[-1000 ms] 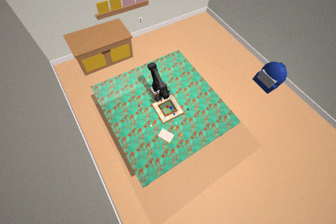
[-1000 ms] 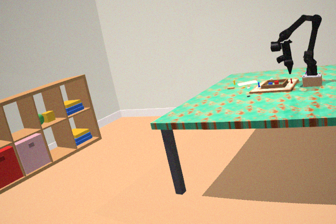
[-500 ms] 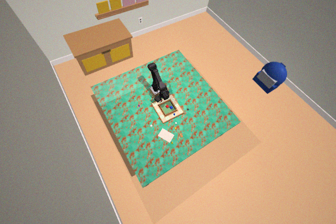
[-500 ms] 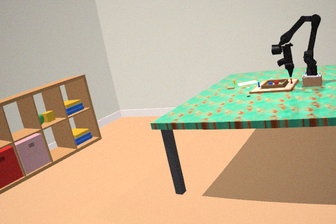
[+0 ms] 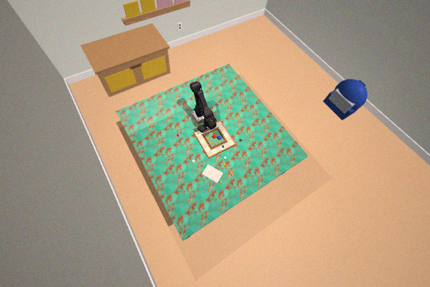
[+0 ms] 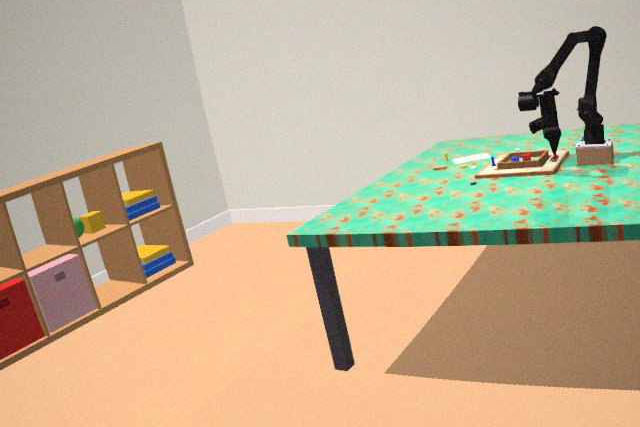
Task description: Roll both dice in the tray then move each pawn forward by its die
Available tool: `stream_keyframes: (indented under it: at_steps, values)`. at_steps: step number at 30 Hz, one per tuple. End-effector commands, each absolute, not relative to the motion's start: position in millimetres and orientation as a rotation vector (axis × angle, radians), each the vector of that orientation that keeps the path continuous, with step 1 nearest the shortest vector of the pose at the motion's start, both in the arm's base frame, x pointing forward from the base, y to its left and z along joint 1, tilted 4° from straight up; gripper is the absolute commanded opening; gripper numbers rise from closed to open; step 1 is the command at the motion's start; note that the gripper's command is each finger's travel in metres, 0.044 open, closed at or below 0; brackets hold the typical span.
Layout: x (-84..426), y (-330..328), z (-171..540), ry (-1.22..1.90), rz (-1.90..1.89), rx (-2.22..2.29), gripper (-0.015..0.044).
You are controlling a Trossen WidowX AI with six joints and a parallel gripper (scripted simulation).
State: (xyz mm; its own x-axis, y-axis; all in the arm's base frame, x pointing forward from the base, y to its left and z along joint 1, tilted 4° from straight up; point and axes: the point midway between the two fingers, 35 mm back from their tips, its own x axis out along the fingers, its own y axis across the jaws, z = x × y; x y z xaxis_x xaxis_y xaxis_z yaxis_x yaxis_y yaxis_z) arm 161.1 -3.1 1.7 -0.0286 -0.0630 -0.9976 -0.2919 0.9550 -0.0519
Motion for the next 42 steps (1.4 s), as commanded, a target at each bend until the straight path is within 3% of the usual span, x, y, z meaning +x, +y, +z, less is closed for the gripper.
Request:
stream_keyframes:
  at_steps: [1,6,11,21,42]
  values:
    - [159,-3,-6,1.601,0.195,-0.279,0.02]
    - [158,-3,-11,1.601,0.195,-0.279,0.02]
    - [158,-3,-11,1.601,0.195,-0.279,0.0069]
    - [158,-3,-11,1.601,0.195,-0.279,0.0002]
    - [171,0,81,1.6,0.195,-0.279,0.0]
